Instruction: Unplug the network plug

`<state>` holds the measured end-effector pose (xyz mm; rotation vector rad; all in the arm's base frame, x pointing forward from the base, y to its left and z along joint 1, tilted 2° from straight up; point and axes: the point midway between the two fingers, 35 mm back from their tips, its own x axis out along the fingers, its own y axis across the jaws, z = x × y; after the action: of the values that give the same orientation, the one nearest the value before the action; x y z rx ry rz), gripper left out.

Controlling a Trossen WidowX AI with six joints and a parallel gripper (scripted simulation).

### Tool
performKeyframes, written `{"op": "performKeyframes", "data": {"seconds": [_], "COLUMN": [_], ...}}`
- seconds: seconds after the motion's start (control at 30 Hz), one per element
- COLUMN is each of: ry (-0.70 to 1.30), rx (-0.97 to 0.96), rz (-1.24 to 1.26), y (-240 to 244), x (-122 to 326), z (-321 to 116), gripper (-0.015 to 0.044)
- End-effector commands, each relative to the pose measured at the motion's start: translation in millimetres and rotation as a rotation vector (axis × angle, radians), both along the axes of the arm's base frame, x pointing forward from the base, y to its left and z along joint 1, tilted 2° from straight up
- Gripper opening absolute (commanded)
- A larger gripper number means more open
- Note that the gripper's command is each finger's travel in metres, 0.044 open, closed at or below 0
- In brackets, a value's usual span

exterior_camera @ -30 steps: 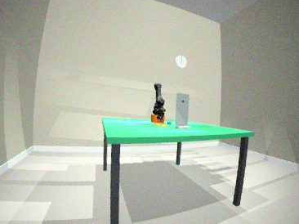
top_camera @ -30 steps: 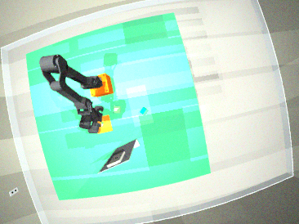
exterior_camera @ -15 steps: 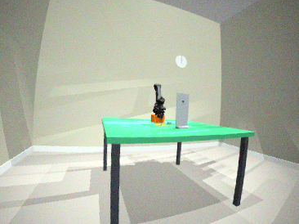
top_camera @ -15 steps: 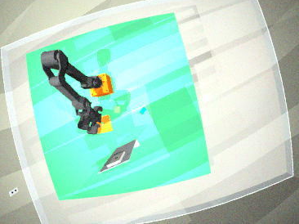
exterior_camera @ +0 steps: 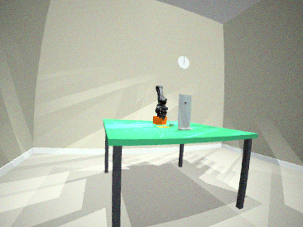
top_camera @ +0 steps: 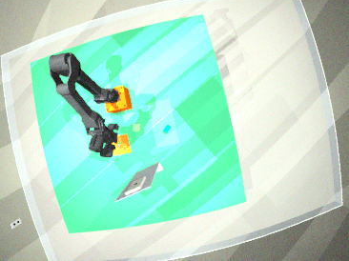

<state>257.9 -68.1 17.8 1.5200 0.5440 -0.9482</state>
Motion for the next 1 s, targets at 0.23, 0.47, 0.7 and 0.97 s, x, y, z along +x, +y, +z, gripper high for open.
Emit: {"op": "performKeyframes", "data": {"seconds": [0.23, 0.47, 0.7, 0.97], "ry": [-0.012, -0.011, -0.011, -0.011], "rx": [-0.005, -0.005, -0.004, -0.004], "rz": [-0.006, -0.005, -0.005, -0.005], "y": [-0.5, 0.2, 1.0, 2.0], "x": [1.5, 0.1, -1.7, -4.4], "z": [16.1, 23.6, 31.2, 39.9], "gripper": [0.0156, 0.0156, 0.0156, 0.0156]}}
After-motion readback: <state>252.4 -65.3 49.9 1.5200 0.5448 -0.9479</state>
